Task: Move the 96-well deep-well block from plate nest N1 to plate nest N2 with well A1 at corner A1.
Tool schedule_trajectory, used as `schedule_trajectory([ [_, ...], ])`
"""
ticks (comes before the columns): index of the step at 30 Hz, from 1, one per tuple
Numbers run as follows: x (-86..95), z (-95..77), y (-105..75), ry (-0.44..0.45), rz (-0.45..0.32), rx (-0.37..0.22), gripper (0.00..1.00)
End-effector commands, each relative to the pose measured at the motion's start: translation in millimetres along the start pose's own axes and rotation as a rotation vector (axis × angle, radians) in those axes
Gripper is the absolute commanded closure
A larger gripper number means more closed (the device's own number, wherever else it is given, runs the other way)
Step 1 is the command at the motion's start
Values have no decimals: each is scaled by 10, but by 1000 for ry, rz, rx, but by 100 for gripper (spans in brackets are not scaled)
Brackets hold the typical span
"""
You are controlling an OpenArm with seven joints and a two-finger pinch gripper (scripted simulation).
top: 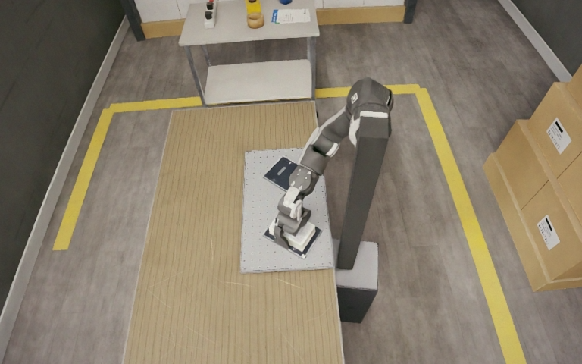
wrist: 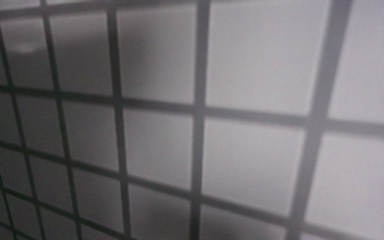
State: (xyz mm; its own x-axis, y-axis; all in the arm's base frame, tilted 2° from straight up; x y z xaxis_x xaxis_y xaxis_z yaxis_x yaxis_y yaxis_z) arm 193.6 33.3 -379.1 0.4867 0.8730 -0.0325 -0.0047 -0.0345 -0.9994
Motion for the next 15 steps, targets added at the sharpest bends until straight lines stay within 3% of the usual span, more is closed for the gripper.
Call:
schedule_trajectory([
  [1, 7, -1, -87, 0, -3, 0, 23],
  [5, 6, -3, -407, -2, -3, 0, 23],
  [15, 6, -3, -407, -2, -3, 0, 23],
])
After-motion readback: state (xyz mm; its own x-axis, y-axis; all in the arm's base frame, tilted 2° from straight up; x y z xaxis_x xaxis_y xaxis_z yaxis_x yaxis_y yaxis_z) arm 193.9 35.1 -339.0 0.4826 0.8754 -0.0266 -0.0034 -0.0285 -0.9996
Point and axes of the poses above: the point where the finger pads meet when closed, its own y axis out along the fingers, its own x axis across the jaws, z = x × y, the point moved 6 cm from there along -y, back along the fingers, and after that the axes turned 4 degrees about y, right-handed, at the moved point
